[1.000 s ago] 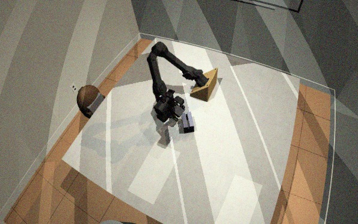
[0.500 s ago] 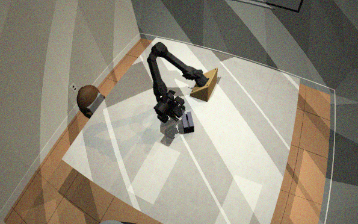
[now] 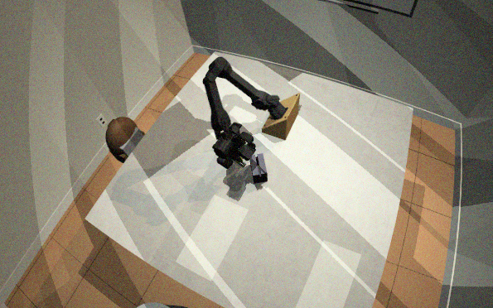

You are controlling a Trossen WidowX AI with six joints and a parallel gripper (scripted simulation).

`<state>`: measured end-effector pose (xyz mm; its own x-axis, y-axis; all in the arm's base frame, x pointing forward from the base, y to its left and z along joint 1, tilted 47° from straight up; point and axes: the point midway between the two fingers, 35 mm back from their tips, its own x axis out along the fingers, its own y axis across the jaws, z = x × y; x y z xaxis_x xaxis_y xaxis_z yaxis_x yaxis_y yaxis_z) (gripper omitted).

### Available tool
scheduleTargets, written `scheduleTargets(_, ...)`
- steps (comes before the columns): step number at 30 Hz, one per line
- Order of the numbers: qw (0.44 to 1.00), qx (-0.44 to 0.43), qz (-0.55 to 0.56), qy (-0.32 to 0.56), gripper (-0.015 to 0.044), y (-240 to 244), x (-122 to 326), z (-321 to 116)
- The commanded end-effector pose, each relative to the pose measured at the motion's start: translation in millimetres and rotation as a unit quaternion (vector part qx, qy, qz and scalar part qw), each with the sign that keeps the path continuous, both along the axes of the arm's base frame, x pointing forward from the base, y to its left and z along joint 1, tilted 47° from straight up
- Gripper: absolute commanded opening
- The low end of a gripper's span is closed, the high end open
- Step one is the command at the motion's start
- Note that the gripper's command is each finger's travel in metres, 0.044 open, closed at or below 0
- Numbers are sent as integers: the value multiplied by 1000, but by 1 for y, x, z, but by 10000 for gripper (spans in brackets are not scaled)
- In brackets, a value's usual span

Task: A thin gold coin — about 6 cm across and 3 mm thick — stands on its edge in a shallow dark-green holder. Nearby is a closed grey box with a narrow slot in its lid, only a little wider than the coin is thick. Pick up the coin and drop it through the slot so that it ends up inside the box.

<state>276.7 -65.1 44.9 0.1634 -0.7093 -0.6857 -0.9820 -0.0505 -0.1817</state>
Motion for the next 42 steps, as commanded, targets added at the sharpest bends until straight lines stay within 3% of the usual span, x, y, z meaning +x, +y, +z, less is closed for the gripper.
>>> scheduleTargets(1,1000,1,-1,-6,0,6,2,7)
scheduleTargets(34,1000,4,-30,-8,0,56,-16,59)
scheduleTargets(42,989,22,-111,-92,0,57,-19,58)
